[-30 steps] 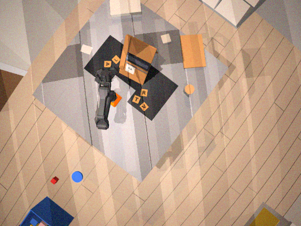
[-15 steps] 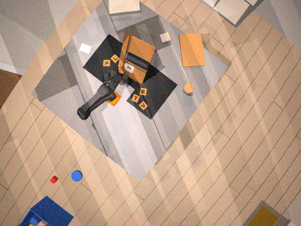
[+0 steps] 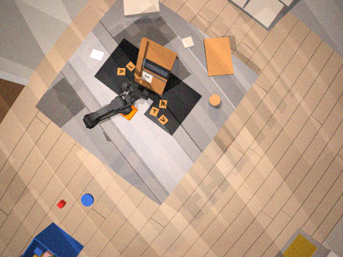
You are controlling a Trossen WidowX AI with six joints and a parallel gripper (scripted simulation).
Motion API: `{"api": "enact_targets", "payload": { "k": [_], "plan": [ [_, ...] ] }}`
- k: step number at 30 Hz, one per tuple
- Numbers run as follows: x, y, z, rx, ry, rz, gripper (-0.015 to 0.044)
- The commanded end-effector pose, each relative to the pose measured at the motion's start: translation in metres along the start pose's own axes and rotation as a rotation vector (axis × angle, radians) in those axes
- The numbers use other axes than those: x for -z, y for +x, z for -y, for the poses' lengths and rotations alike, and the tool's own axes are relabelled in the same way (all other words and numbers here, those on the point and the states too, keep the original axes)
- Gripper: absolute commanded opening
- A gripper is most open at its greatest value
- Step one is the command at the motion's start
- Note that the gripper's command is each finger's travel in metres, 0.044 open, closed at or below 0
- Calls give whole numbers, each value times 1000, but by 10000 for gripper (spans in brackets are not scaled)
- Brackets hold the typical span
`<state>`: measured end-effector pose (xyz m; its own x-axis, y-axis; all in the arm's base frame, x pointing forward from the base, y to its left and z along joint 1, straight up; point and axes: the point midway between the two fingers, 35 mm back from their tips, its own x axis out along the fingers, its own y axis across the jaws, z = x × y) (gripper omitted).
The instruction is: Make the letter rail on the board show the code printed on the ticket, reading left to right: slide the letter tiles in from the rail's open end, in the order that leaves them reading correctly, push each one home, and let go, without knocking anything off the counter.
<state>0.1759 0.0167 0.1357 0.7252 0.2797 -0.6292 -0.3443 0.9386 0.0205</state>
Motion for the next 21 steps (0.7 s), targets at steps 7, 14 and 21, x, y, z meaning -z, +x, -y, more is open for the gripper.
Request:
{"api": "enact_targets", "payload": {
  "k": [7, 14, 21],
  "plan": [
    [-11, -10, 14, 41, -123, -52, 440],
    [-39, -33, 26, -35, -553, -106, 440],
    [-72, -56, 42, -148, -1041, -79, 440]
  ]
}}
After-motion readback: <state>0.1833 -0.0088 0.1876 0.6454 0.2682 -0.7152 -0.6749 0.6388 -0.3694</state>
